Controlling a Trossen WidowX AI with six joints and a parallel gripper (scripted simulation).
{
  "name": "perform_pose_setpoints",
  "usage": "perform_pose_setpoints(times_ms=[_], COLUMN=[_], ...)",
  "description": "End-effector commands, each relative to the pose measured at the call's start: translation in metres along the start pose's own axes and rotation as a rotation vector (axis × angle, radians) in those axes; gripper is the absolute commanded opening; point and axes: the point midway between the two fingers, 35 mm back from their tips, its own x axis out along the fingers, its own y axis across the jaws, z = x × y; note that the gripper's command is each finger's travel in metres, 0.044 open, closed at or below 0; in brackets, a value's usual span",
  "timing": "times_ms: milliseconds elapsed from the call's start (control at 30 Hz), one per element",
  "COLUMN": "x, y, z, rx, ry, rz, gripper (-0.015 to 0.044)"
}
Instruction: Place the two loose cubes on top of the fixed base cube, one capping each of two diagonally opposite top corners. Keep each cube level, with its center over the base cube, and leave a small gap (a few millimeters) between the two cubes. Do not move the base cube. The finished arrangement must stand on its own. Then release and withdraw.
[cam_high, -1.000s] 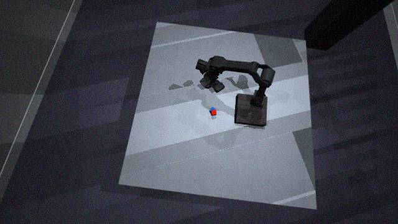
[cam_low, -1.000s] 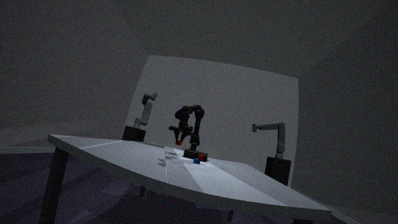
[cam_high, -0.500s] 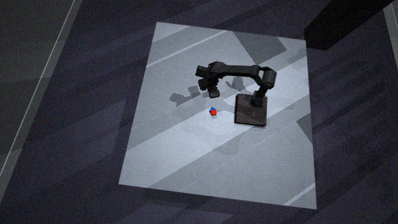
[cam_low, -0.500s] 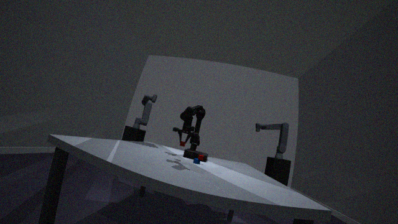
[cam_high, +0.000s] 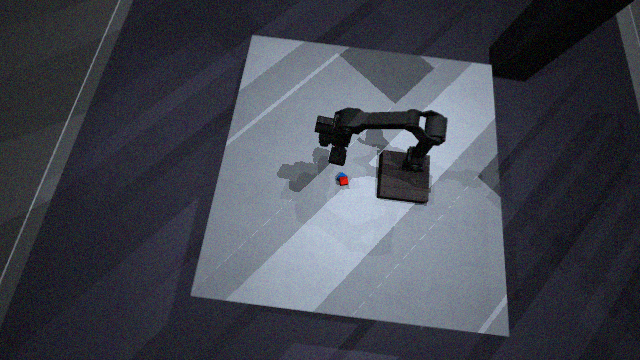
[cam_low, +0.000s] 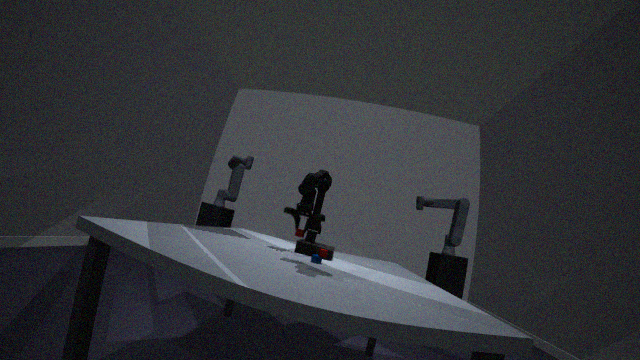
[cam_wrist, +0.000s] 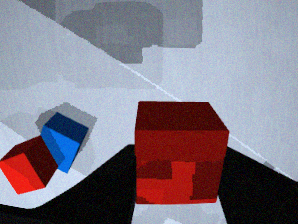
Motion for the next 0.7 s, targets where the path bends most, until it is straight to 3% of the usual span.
perform_pose_setpoints(times_ms=[0, 667], x=[0.001, 0.003], y=[0.006, 0.043], z=[-0.004, -0.021], rx=[0.110, 0.686], ry=[0.002, 0.013], rz=[-0.005, 0.002], gripper=[0.0105, 0.0105])
